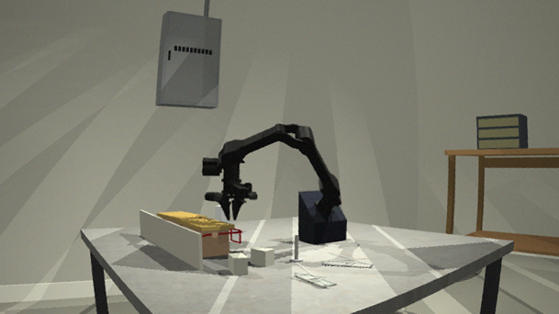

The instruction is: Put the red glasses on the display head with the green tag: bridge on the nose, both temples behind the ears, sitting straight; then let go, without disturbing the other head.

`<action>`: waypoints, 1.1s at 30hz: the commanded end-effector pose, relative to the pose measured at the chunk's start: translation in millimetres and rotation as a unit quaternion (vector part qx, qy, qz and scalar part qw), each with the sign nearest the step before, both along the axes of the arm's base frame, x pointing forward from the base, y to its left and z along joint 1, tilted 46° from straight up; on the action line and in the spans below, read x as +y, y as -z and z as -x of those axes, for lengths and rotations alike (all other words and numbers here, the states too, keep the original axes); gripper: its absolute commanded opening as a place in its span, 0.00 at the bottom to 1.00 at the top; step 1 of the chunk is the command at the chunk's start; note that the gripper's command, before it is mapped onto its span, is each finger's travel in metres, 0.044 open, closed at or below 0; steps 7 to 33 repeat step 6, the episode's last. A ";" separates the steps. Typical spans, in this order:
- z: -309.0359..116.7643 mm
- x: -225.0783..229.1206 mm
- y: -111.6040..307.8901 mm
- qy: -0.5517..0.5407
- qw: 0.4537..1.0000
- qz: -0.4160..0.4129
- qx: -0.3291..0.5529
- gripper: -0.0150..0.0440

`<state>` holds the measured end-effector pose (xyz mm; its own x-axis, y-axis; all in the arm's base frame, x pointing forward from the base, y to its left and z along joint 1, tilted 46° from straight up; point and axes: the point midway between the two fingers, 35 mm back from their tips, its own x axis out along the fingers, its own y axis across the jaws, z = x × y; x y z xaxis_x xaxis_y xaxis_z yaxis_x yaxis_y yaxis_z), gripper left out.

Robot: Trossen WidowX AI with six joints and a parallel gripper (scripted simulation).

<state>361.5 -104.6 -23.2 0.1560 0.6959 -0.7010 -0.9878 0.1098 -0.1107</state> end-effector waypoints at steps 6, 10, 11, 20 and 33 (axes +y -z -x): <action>25.4 -2.9 -4.1 -0.005 1.000 0.002 0.000 0.44; 25.4 -2.9 -4.1 -0.005 1.000 0.002 0.000 0.44; 25.4 -2.9 -4.1 -0.005 1.000 0.002 0.000 0.44; 25.4 -2.9 -4.1 -0.005 1.000 0.002 0.000 0.44; 25.4 -2.9 -4.1 -0.005 1.000 0.002 0.000 0.44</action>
